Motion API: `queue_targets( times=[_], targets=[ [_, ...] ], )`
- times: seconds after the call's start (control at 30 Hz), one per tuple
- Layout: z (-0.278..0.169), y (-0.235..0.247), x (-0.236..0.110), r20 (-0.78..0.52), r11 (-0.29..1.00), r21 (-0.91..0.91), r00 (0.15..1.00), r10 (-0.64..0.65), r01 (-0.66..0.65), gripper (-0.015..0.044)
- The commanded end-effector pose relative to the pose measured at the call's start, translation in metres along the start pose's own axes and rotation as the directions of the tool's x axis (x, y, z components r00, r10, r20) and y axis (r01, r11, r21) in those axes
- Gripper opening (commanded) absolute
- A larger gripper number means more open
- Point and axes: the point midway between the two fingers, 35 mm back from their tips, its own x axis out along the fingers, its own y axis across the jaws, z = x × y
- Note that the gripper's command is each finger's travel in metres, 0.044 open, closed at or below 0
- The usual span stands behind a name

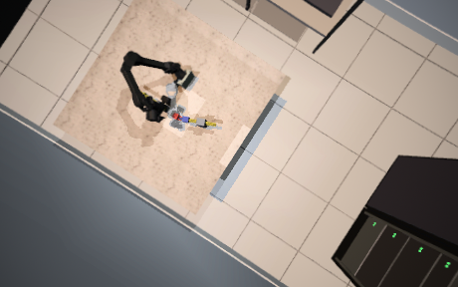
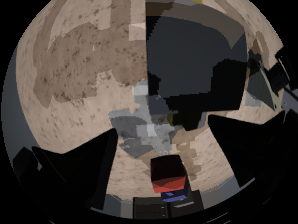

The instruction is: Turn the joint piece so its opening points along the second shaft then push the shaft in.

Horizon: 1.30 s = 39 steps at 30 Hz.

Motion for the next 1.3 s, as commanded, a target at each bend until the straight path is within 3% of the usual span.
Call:
queue_targets(
  times=[0.0,0.4,1.2,1.27],
  targets=[
    [-0.006,0.001,0.004,0.002,1.0,-0.005,1.0,0.01,-0.01,0.044],
    [-0.066,-0.001,0.014,-0.001,1.0,-0.004,1.0,0.011,-0.011,0.044],
    [-0.067,0.0,0.044,0.0,1.0,-0.004,1.0,0.012,-0.012,0.044],
    [-0.067,0.0,0.044,0.0,1.0,-0.004,1.0,0.012,-0.012,0.0387]
  ],
)
